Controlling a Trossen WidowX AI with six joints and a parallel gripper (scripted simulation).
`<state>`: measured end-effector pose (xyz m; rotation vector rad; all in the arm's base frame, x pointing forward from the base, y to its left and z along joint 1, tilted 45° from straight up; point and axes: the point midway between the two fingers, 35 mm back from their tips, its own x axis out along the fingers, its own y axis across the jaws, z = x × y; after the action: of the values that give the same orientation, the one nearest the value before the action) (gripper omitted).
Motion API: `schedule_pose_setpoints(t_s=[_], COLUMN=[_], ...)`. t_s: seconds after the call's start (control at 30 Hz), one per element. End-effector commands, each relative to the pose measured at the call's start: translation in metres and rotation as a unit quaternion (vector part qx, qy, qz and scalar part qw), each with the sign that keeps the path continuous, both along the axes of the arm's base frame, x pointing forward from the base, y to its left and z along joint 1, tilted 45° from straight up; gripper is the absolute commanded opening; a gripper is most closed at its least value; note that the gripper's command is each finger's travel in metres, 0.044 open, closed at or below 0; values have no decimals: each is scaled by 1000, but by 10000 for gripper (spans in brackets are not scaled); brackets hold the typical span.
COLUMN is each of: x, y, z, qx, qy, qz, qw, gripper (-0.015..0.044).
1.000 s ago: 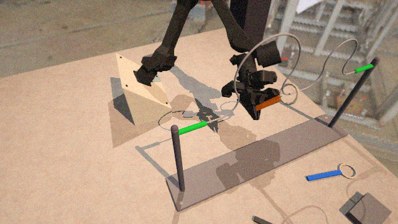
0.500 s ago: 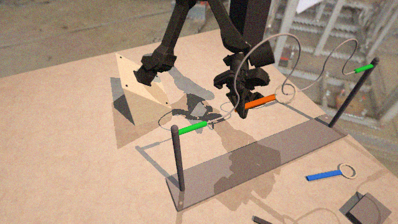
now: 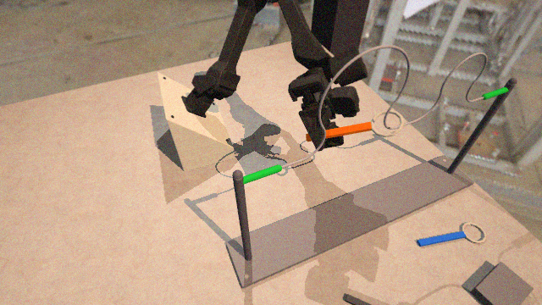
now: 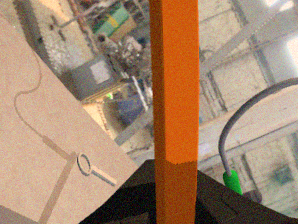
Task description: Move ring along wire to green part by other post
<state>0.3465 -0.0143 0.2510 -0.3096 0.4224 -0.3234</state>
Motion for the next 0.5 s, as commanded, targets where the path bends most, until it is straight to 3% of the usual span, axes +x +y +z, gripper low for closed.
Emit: schedule_pose_setpoints(t_s=[0.0, 0.47], x=[-3, -10], y=[-12, -53], z=[2, 28], qx=[-42, -212], qy=[7, 27], qz=[-5, -17], qw=[999, 977], gripper=[-150, -150])
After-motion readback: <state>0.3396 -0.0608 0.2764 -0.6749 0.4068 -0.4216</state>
